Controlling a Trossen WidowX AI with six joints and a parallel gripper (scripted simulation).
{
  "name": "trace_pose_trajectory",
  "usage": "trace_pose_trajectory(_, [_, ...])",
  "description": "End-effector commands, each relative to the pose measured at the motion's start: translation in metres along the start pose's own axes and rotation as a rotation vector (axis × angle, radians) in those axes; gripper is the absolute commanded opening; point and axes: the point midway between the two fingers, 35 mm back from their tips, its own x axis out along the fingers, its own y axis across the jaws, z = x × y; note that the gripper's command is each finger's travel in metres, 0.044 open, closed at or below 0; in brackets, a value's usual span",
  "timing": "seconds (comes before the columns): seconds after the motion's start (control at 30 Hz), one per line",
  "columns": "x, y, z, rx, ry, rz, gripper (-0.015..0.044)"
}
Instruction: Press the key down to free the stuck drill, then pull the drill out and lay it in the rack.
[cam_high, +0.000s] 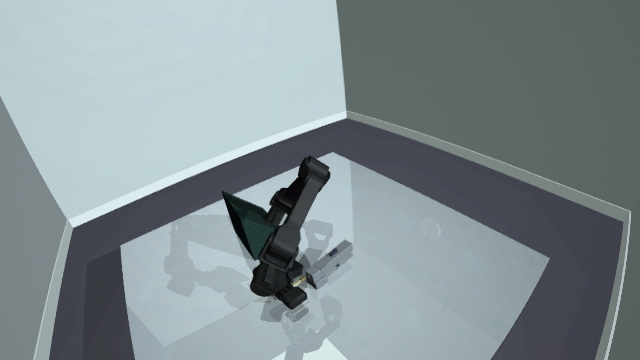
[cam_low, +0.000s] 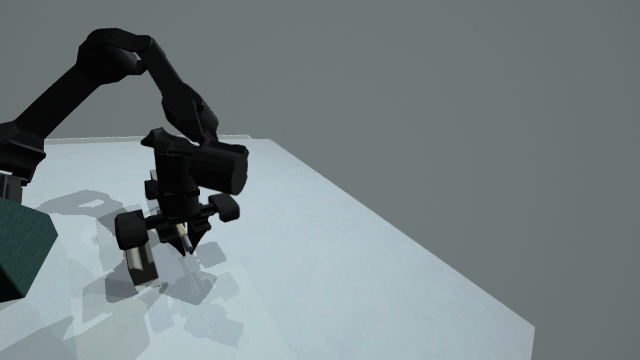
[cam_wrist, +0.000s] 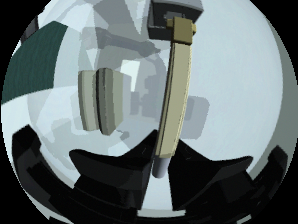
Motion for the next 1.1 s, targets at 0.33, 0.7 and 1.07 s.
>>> trace_pose_trajectory(0.33, [-0.0060, 0.0002, 0.0001, -0.004, 0.005, -0.002, 0.0000])
trace_pose_trajectory(0.7, [-0.0089, 0.0003, 0.0006, -0.004, 0.005, -0.002, 0.0000])
trace_pose_trajectory(1.07, [-0.0118, 0.0004, 0.0009, -0.004, 0.005, -0.002, 0.0000])
